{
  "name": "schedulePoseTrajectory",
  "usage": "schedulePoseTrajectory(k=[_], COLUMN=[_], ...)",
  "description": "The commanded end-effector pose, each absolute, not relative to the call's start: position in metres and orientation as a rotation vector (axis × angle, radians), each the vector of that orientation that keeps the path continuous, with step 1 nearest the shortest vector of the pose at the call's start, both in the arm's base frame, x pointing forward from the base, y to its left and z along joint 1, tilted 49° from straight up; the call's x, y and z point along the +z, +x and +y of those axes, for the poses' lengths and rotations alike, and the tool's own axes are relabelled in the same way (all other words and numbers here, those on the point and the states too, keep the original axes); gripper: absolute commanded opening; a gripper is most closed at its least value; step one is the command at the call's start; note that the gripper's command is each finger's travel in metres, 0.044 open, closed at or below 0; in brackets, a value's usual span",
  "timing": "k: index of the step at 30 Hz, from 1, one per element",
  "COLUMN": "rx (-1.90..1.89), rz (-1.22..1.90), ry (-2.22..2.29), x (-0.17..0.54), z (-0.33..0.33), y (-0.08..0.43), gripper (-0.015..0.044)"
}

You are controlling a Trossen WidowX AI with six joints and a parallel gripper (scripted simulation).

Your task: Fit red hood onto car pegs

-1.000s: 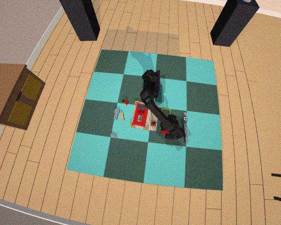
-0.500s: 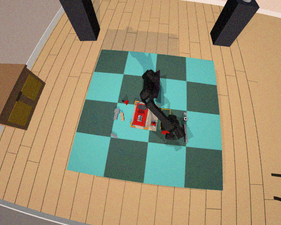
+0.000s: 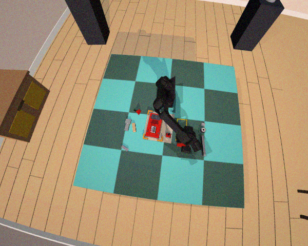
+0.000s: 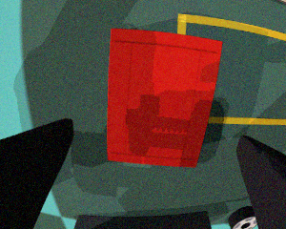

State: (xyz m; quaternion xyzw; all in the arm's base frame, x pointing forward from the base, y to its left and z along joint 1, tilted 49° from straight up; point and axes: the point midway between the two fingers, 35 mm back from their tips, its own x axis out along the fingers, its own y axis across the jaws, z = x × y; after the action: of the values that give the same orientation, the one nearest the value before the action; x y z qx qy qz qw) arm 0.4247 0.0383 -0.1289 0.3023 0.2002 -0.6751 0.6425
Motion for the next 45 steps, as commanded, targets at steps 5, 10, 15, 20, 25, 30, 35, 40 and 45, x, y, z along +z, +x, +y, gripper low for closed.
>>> schedulePoseTrajectory(k=[5, 10, 15, 20, 25, 30, 35, 40, 45], rx=[-1.536, -1.536, -1.536, -1.536, -1.536, -1.536, -1.536, -1.536, -1.536], rz=[0.456, 0.456, 0.456, 0.456, 0.455, 0.455, 0.455, 0.454, 0.454], ry=[0.682, 0.682, 0.681, 0.681, 0.681, 0.68, 0.68, 0.68, 0.68], x=[-0.133, -0.135, -0.138, -0.14, -0.143, -0.145, -0.147, -0.15, -0.151], z=[0.033, 0.03, 0.027, 0.024, 0.021, 0.018, 0.015, 0.012, 0.011], y=[0.424, 0.424, 0.424, 0.424, 0.424, 0.423, 0.423, 0.423, 0.423], gripper=[0.044, 0.044, 0.044, 0.044, 0.044, 0.044, 0.044, 0.044, 0.044])
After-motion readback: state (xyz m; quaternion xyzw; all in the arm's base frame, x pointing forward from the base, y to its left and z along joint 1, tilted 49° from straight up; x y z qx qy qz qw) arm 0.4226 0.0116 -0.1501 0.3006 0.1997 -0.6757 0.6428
